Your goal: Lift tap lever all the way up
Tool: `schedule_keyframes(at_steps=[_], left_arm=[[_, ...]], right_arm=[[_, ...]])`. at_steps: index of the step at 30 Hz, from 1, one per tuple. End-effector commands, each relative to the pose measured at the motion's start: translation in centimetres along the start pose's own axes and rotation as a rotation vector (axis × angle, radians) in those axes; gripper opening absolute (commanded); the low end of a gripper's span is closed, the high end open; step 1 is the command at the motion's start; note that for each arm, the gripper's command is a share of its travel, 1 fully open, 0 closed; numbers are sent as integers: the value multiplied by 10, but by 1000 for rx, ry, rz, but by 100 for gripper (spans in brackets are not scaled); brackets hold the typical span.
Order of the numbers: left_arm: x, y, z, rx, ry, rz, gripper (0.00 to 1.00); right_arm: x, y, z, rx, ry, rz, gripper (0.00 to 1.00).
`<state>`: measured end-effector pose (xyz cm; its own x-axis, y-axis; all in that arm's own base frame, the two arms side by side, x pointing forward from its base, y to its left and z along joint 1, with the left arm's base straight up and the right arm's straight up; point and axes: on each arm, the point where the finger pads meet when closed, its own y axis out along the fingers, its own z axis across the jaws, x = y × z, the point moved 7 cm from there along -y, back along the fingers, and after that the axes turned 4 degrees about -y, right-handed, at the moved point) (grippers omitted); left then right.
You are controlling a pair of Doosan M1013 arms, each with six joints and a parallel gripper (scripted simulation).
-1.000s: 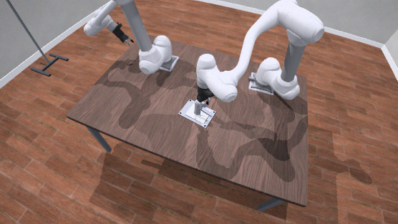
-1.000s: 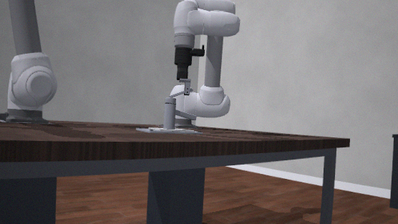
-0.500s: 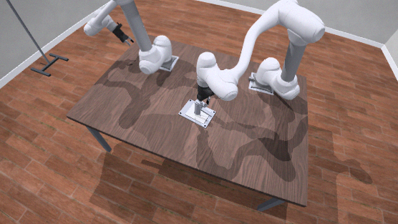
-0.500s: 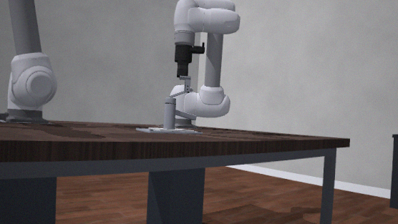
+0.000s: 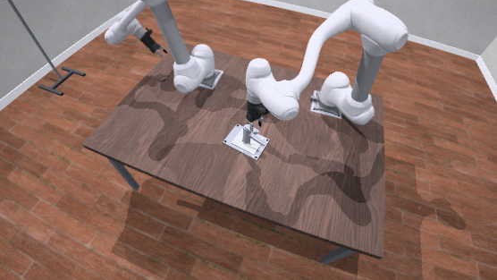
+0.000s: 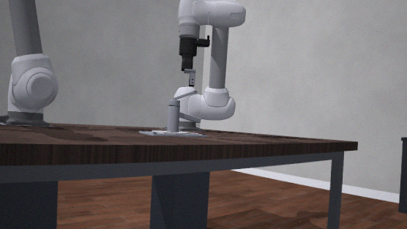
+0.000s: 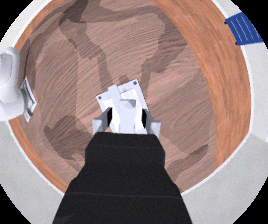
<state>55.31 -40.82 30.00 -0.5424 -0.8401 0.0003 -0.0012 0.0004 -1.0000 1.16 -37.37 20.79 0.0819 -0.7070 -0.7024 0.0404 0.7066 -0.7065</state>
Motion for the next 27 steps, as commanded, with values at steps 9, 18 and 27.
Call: schedule_keyframes(at_steps=[9,18,27], left_arm=[[0,-19,0,1,0,0,100],[0,-23,0,1,0,0,100],[0,-23,0,1,0,0,0]], right_arm=[[0,0,0,0,0,-1,100],[0,0,0,0,0,-1,100],[0,0,0,0,0,-1,100]])
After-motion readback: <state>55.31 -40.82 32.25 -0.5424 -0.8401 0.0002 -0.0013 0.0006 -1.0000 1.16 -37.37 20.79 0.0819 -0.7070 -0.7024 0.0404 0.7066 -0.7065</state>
